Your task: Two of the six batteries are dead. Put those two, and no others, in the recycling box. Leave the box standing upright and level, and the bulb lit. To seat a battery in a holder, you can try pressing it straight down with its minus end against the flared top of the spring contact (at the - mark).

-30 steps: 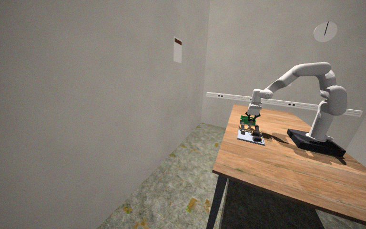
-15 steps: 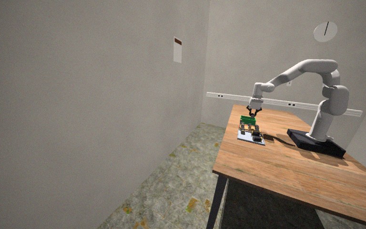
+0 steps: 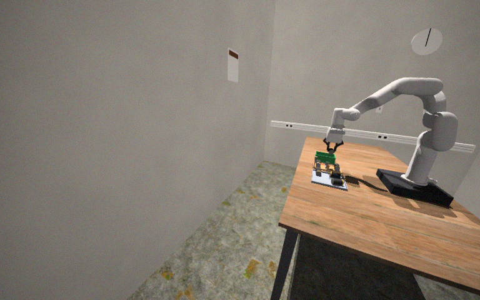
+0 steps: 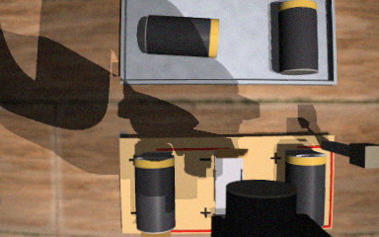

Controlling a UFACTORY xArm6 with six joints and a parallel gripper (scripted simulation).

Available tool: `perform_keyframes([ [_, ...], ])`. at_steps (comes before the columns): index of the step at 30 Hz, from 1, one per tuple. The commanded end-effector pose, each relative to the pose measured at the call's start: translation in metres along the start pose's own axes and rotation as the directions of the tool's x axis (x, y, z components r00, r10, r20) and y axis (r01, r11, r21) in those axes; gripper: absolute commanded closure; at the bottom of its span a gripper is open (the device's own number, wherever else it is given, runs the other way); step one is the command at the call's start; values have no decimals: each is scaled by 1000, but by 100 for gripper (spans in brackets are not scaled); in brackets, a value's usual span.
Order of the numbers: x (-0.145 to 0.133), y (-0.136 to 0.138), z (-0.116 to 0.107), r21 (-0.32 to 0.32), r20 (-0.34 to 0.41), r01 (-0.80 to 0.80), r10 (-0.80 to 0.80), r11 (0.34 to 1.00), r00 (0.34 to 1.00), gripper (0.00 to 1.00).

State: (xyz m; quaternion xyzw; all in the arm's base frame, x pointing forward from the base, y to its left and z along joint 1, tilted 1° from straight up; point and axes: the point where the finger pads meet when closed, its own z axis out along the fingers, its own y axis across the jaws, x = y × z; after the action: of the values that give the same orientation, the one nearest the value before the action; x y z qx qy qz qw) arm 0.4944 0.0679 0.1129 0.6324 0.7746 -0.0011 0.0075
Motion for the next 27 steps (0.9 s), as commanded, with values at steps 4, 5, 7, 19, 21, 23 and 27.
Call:
perform_keyframes([
  [4, 22, 6, -2, -5, 0, 0, 0, 1000, 1000, 72],
  [5, 22, 6, -2, -5, 0, 0, 0, 1000, 1000, 72],
  [7, 42, 10, -2, -5, 0, 0, 0, 1000, 1000, 72],
  [19, 177, 39, -2, -5, 0, 0, 0, 1000, 1000, 72],
  [21, 187, 41, -2, -5, 0, 0, 0, 1000, 1000, 72],
  [23, 198, 43, -2, -5, 0, 0, 0, 1000, 1000, 72],
  [27, 225, 49, -2, -5, 0, 0, 0, 1000, 1000, 72],
])
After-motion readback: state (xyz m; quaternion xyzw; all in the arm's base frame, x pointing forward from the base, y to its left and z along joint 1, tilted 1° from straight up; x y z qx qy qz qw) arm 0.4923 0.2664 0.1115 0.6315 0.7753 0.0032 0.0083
